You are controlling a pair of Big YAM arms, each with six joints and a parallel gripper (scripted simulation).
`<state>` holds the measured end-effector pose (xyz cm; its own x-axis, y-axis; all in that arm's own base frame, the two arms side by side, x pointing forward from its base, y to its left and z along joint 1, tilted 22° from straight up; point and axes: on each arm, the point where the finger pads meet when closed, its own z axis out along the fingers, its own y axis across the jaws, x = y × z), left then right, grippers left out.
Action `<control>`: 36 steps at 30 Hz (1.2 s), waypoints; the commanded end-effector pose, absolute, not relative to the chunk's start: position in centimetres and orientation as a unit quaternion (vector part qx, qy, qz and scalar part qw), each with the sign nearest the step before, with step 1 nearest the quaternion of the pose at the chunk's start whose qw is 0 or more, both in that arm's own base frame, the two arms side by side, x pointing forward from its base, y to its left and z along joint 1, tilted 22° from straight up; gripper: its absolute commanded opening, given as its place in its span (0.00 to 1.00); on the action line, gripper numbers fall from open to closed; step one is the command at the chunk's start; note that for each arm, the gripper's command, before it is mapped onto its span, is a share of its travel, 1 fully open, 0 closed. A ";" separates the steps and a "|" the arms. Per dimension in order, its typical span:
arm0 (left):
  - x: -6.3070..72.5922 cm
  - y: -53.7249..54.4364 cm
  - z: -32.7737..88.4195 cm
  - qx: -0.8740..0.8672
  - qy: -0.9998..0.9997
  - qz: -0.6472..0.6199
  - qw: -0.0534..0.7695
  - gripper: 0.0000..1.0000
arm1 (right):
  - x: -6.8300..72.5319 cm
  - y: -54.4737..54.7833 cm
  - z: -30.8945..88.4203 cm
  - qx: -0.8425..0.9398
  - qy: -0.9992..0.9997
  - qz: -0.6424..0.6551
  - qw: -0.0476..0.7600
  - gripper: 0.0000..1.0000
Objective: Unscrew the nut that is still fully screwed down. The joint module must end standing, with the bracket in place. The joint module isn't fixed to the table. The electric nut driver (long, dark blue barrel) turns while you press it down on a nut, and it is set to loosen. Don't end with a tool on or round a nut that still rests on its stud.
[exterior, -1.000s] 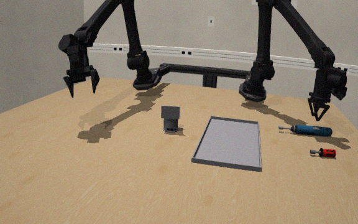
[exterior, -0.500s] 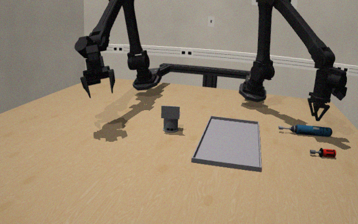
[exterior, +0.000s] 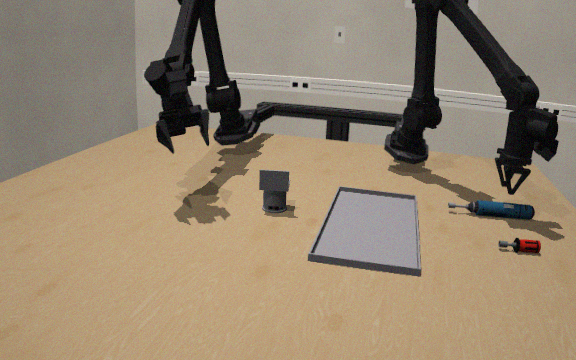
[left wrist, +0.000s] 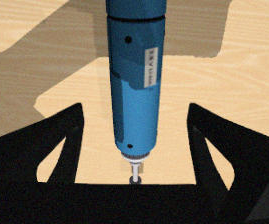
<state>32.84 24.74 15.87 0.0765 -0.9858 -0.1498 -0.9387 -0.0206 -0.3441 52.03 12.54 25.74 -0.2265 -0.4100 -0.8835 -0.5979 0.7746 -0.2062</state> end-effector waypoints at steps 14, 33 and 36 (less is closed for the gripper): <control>33.6 25.2 17.2 -0.706 0.678 -0.068 0.194 0.65 | 47.5 19.0 24.0 -0.394 0.711 0.117 0.570 0.86; 33.6 25.2 17.2 -0.706 0.678 -0.068 0.194 0.65 | 39.9 24.6 22.0 -0.462 0.626 0.157 0.609 0.86; 33.6 25.2 17.2 -0.706 0.678 -0.068 0.194 0.65 | 38.0 25.6 22.6 -0.474 0.599 0.164 0.625 0.86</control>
